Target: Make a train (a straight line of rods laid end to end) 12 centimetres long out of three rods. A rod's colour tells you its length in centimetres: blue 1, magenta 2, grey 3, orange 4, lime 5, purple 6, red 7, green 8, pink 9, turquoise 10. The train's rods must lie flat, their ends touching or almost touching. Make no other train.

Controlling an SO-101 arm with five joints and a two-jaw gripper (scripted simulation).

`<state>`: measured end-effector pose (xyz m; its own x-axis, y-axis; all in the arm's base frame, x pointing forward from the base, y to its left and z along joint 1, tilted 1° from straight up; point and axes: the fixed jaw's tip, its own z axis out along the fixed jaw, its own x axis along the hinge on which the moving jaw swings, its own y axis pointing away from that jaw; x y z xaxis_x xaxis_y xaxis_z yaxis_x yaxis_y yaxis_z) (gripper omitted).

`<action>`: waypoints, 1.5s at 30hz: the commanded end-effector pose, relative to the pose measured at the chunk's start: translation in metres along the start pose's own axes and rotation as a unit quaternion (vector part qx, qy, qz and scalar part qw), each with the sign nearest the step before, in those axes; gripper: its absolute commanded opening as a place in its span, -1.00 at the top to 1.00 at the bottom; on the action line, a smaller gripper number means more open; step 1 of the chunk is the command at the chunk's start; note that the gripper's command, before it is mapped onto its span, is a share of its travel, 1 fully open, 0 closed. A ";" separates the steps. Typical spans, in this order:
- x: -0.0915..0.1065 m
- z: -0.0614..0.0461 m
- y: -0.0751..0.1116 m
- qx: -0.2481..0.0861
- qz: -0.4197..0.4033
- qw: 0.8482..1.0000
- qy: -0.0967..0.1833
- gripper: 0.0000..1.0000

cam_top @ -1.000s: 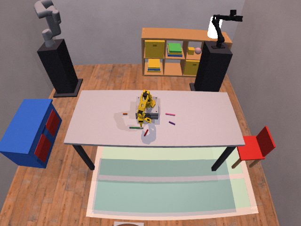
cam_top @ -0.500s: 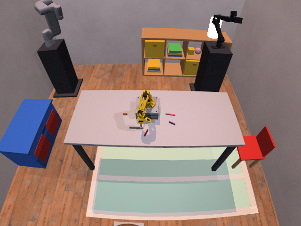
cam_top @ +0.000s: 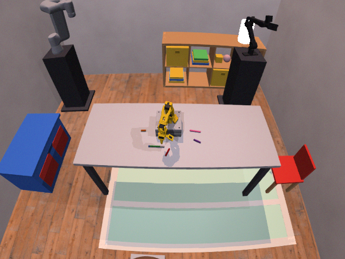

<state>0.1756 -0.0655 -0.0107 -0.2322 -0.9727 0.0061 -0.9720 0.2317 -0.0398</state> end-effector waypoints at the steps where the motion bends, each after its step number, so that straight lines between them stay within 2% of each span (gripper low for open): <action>1: -0.005 -0.012 -0.001 0.010 0.039 0.999 -0.001 0.65; 7: -0.014 -0.033 -0.003 0.029 0.132 0.991 -0.004 0.65; 13: -0.025 -0.057 -0.002 0.050 0.238 0.970 -0.015 0.65; 15: -0.025 -0.057 -0.002 0.050 0.238 0.970 -0.015 0.65; 21: -0.035 -0.081 0.004 0.069 0.345 0.935 -0.033 0.65; 30: -0.047 -0.111 0.018 0.087 0.483 0.869 -0.067 0.65; 32: -0.047 -0.111 0.018 0.087 0.483 0.869 -0.067 0.65; 39: -0.052 -0.125 0.029 0.091 0.557 0.821 -0.091 0.65; 45: -0.054 -0.132 0.035 0.091 0.594 0.793 -0.104 0.65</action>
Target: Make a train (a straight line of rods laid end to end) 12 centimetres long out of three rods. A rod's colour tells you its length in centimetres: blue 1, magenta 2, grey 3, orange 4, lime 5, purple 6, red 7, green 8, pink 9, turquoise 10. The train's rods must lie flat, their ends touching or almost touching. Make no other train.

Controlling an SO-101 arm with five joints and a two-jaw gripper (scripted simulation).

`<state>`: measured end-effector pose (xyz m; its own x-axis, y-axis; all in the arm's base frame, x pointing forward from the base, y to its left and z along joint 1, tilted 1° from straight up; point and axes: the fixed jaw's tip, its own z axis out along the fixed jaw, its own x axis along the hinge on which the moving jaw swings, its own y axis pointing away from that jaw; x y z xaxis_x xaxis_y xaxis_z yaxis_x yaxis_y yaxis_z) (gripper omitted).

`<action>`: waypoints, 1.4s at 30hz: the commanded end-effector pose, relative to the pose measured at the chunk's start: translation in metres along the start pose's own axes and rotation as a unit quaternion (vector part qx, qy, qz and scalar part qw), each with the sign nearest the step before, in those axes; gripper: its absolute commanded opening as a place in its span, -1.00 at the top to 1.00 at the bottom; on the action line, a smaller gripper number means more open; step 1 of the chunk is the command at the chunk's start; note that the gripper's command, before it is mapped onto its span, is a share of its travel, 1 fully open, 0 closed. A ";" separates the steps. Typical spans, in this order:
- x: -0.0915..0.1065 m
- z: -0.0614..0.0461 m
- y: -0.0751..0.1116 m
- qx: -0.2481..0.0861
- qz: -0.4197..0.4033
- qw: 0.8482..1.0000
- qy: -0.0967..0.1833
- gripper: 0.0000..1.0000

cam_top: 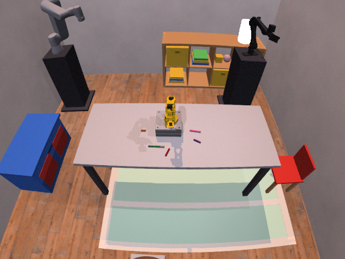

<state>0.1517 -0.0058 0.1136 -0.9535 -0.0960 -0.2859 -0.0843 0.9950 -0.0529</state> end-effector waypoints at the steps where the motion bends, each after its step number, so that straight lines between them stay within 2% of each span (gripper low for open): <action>1: 0.001 -0.008 0.003 -0.001 0.025 1.000 -0.012 0.65; 11: 0.003 -0.011 0.004 -0.002 0.044 0.999 -0.016 0.65; 42: 0.003 -0.011 0.004 -0.003 0.044 0.999 -0.016 0.65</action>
